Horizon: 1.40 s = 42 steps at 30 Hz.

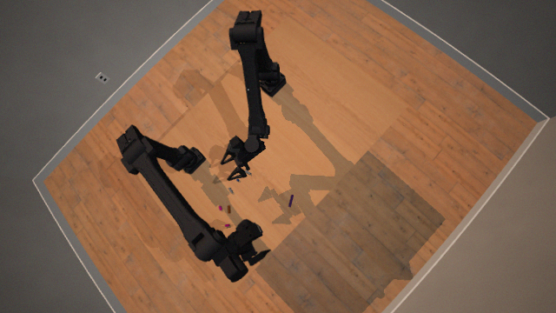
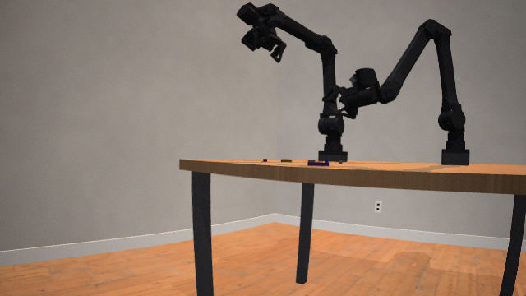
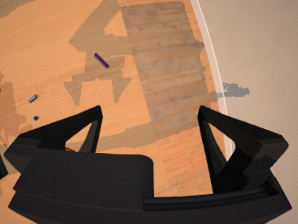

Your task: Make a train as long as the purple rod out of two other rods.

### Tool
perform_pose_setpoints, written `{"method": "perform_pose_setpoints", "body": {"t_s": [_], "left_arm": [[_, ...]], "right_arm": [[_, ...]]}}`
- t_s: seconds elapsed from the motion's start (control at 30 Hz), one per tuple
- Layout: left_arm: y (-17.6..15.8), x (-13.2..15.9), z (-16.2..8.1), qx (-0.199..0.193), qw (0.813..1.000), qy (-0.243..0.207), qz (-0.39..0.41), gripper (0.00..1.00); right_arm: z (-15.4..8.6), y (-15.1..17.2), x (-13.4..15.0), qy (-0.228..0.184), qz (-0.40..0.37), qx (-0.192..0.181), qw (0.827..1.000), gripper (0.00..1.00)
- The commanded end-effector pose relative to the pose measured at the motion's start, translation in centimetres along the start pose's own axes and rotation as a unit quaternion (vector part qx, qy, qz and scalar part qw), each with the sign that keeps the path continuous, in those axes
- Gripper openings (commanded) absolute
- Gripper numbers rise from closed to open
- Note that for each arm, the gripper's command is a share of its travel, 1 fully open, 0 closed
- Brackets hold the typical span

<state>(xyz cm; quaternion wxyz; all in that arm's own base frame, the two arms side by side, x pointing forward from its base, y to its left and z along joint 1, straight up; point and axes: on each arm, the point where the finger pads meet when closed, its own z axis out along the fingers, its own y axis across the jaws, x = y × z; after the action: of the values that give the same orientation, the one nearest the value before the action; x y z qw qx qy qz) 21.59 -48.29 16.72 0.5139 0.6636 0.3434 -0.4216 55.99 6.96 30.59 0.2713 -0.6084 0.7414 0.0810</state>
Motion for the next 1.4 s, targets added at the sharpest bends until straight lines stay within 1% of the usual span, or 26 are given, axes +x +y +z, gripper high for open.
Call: {"method": "perform_pose_setpoints", "body": {"t_s": [0.0,0.53,0.57,0.83,1.03,1.1,1.23,1.37], "left_arm": [[0.3,-0.4,0.0,-0.002,1.000,-0.003,0.004,1.00],[0.3,-0.4,0.0,-0.002,1.000,-0.003,0.004,1.00],[1.1,-1.0,0.3,-0.006,1.000,-0.009,0.013,1.00],[1.1,-1.0,0.3,-0.006,1.000,-0.009,0.013,1.00],[1.1,-1.0,0.3,-0.006,1.000,-0.009,0.013,1.00],[1.1,-1.0,0.3,-0.006,1.000,-0.009,0.013,1.00],[1.1,-1.0,0.3,-0.006,1.000,-0.009,0.013,1.00],[1.1,-1.0,0.3,-0.006,1.000,-0.009,0.013,1.00]], "right_arm": [[-0.5,-0.2,-0.3,-0.002,-0.003,0.005,1.000,1.00],[-0.5,-0.2,-0.3,-0.002,-0.003,0.005,1.000,1.00],[-0.5,-0.2,-0.3,-0.002,-0.003,0.005,1.000,1.00],[-0.8,-0.5,0.3,0.000,0.005,0.013,1.000,1.00],[-1.9,-1.5,2.1,0.006,0.030,0.037,0.999,1.00],[-1.9,-1.5,2.1,0.006,0.030,0.037,0.999,1.00],[-3.3,-2.6,4.3,0.013,0.060,0.065,0.996,1.00],[-5.3,-3.8,7.3,0.022,0.100,0.104,0.989,1.00]]}}
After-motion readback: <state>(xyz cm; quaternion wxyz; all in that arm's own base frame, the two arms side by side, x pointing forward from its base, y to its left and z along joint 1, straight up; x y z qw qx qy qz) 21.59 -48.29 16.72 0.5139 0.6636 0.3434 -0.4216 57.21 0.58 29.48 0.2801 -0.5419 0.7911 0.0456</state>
